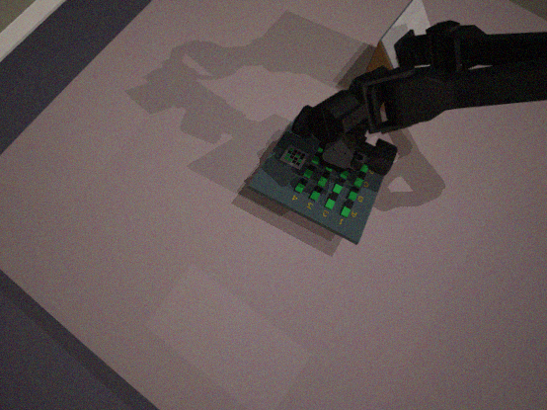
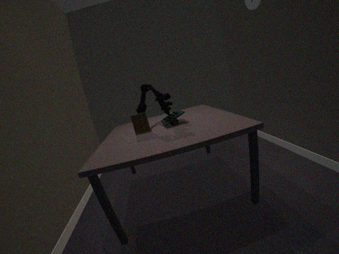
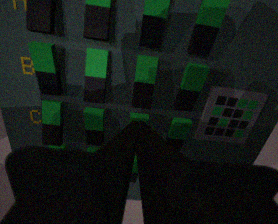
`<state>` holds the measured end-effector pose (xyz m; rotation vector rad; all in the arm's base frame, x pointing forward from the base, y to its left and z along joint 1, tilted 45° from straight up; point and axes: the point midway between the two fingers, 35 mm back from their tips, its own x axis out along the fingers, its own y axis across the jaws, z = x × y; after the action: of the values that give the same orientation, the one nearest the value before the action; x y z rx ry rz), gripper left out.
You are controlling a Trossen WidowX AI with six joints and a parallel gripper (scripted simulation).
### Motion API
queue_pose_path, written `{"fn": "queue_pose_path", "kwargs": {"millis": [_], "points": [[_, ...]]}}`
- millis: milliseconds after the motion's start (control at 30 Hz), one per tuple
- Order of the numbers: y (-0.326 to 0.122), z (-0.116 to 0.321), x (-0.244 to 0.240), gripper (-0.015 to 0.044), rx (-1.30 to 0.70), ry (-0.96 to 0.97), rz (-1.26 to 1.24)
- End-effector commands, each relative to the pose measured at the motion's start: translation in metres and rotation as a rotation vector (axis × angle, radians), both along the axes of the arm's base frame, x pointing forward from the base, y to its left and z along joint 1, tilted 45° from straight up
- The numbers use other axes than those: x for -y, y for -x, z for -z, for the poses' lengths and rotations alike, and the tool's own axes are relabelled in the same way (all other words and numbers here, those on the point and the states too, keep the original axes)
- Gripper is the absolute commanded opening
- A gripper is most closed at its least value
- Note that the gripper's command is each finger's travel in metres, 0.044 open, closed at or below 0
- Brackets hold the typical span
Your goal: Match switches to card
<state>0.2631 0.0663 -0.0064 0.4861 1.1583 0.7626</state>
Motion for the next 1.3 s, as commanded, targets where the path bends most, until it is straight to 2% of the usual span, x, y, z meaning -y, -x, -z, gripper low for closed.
{"fn": "queue_pose_path", "kwargs": {"millis": [0, 1267], "points": [[0.0, 0.0009, 0.0001, 0.0, -0.004, 0.003, 0.004], [-0.0008, 0.0031, -0.0027, 0.0, -0.004, 0.003, 0.004]]}}
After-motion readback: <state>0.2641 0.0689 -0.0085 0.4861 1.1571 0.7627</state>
